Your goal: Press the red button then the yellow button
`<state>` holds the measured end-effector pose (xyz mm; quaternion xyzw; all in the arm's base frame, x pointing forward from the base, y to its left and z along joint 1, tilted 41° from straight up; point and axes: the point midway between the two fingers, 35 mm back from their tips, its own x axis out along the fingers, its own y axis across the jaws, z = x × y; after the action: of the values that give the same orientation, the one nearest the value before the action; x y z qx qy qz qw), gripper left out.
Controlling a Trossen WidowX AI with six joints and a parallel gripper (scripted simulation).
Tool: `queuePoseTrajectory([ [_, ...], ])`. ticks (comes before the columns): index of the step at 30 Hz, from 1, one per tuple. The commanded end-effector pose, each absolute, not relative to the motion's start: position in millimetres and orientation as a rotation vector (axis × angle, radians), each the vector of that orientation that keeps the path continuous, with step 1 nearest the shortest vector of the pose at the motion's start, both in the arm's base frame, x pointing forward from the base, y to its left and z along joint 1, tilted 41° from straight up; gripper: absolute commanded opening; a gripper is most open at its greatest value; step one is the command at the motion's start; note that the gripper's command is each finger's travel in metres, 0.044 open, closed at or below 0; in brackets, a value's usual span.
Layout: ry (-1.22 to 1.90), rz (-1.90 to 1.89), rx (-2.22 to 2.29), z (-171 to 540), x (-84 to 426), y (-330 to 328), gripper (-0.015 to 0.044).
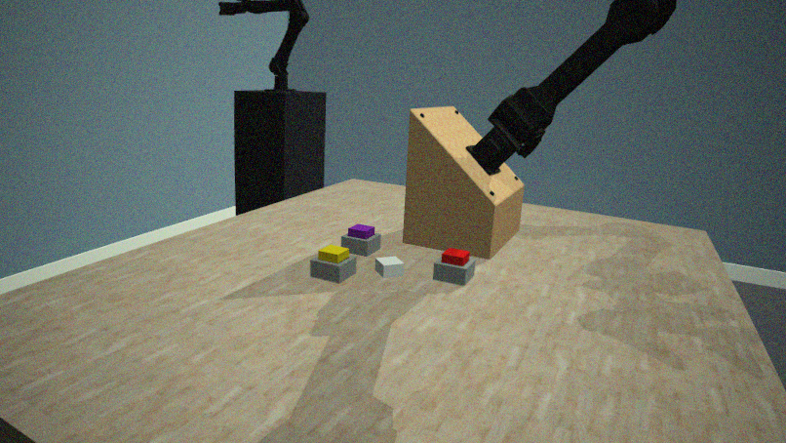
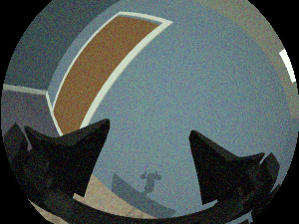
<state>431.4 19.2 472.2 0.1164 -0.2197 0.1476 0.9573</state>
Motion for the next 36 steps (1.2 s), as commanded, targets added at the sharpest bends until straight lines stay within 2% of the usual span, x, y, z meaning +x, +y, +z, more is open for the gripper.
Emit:
queuePoseTrajectory([
  [1, -0.426, 0.296, 0.232, 466.8, 433.9, 18.5, 0.04],
  [4, -0.155, 0.26, 0.177, 389.7, 458.8, 9.0, 0.04],
  [11, 0.261, 0.255, 0.128, 267.4, 459.9, -4.2, 0.04],
  [16, 0.625, 0.3, 0.134, 167.4, 423.8, -9.7, 0.04],
  [21, 0.967, 0.386, 0.197, 91.1, 360.6, -5.8, 0.04],
  [26, 1.278, 0.508, 0.331, 46.8, 281.7, 8.3, 0.04],
  [30, 1.483, 0.615, 0.485, 37.7, 220.9, 24.5, 0.04],
  [36, 1.495, 0.622, 0.496, 37.9, 217.3, 25.6, 0.04],
])
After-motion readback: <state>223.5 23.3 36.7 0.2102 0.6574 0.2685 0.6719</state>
